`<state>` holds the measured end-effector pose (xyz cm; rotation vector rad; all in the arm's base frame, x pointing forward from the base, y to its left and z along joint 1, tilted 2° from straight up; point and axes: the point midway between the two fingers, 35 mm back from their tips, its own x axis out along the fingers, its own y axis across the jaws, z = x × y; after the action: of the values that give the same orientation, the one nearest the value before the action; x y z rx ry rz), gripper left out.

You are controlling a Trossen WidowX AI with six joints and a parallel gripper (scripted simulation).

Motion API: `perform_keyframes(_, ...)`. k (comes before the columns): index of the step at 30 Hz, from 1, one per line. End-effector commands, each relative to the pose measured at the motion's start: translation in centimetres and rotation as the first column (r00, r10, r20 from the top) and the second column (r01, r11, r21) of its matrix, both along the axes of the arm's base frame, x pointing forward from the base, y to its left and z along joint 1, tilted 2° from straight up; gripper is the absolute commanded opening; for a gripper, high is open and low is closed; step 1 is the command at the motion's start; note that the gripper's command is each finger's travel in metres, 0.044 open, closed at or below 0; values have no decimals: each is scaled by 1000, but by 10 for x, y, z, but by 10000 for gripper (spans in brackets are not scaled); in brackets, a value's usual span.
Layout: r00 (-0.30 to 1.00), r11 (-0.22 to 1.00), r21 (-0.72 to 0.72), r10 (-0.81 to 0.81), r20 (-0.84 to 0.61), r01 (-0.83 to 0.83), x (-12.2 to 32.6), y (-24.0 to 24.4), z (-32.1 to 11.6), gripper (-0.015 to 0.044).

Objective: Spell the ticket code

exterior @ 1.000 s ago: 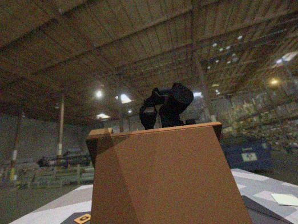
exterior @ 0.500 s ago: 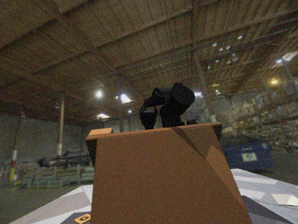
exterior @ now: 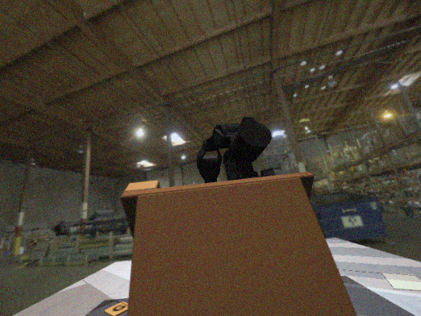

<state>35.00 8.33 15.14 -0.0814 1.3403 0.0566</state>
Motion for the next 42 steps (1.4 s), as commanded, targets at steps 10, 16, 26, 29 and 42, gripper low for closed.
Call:
perform_keyframes(10, 1000, 1000, 1, 5, -1, -5, 0, -4, -1, 0)
perform_keyframes(16, 1000, 1000, 1, 5, -1, -5, 0, -6, -1, 0)
perform_keyframes(26, 1000, 1000, 1, 5, -1, -5, 1, -10, 0, 0)
perform_keyframes(29, 1000, 1000, 1, 5, -1, -5, 1, -11, 0, 0)
perform_keyframes(42, 1000, 1000, 1, 5, -2, -5, -7, -10, 4, 0)
